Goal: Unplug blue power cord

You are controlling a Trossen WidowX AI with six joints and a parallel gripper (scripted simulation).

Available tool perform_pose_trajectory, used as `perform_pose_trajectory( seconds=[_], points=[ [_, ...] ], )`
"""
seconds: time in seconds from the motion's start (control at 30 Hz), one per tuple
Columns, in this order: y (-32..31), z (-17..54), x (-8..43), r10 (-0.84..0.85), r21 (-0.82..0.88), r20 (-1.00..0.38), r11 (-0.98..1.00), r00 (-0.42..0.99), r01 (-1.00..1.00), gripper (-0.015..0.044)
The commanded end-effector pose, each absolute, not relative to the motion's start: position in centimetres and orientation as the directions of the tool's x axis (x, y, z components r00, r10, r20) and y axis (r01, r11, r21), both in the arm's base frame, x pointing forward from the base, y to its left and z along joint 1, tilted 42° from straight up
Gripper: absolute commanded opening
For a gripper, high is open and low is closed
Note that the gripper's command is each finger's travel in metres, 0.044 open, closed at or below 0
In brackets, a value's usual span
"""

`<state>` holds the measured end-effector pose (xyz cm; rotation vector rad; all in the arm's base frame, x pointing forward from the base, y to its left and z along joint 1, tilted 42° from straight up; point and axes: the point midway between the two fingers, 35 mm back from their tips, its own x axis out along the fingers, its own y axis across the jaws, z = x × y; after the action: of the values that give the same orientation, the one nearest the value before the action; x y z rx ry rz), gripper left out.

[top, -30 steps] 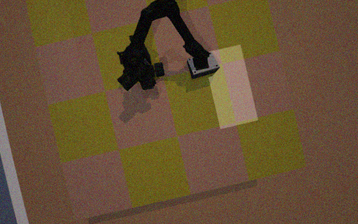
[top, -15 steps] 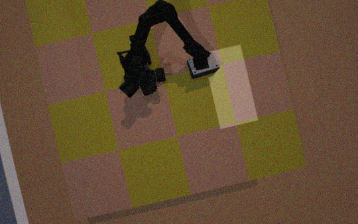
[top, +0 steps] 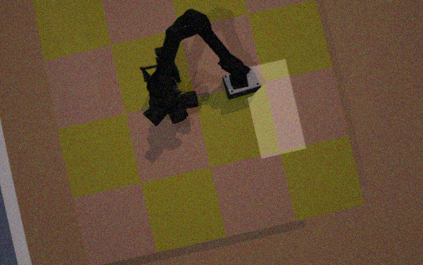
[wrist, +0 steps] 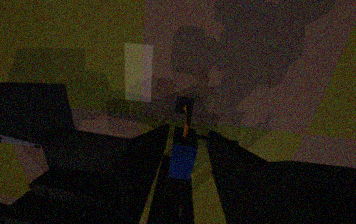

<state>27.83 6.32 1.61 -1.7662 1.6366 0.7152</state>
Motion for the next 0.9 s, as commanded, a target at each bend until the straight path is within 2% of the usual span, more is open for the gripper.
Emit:
perform_pose_trajectory(
  seconds=[0.0,0.2,0.37,0.87],
  points=[
    [6.2,1.6,27.8,-0.663,-0.076,-0.744,-0.044,0.086,-0.996,0.0289],
    [8.2,0.5,27.9,-0.66,-0.076,-0.746,-0.045,0.087,-0.996,0.044],
    [11.5,-1.5,27.8,-0.66,-0.077,-0.746,-0.044,0.087,-0.996,0.044],
    [11.5,-1.5,27.8,-0.66,-0.077,-0.746,-0.044,0.087,-0.996,0.044]
  ],
)
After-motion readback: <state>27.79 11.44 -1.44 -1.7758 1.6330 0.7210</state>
